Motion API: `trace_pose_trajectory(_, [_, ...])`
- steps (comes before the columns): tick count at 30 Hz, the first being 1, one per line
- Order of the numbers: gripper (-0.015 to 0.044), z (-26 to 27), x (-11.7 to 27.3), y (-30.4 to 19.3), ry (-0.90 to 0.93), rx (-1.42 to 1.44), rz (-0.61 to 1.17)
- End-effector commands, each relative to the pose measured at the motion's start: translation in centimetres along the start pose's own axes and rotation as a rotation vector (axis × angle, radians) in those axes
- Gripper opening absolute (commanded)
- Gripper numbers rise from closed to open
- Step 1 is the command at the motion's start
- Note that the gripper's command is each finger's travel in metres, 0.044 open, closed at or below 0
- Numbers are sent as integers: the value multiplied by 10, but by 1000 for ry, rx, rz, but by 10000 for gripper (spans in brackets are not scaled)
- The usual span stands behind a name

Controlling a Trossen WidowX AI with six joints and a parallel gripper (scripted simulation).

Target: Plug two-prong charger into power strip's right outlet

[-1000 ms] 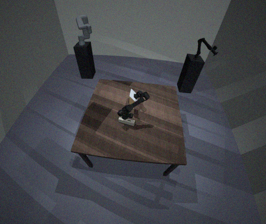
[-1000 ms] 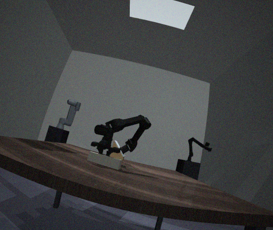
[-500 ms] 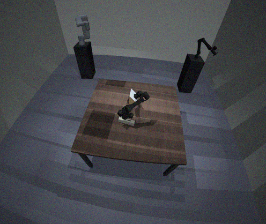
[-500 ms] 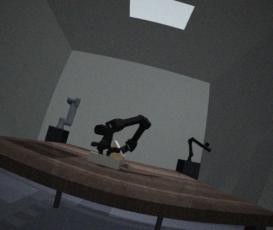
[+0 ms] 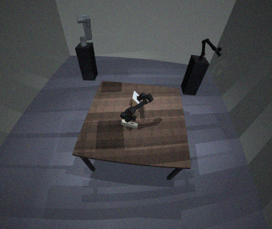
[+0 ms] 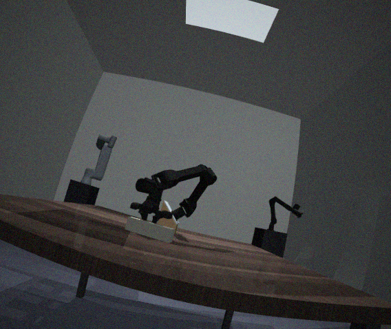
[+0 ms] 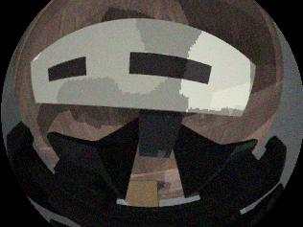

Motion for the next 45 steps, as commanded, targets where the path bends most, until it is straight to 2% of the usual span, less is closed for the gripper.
trace_pose_trajectory(1, [0,0,-1,-2,2,-3,1])
trace_pose_trajectory(45, [0,1,-1,-9,3,-3,1])
Point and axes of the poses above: the point midway between the two fingers, 35 mm back from their tips, its own x axis back along the fingers, its own z axis across the jaws, y = z × x, the point moved 1 cm from there along x, back along the fingers, and after that the axes turned 7 degrees about x, right-handed, at the moved point
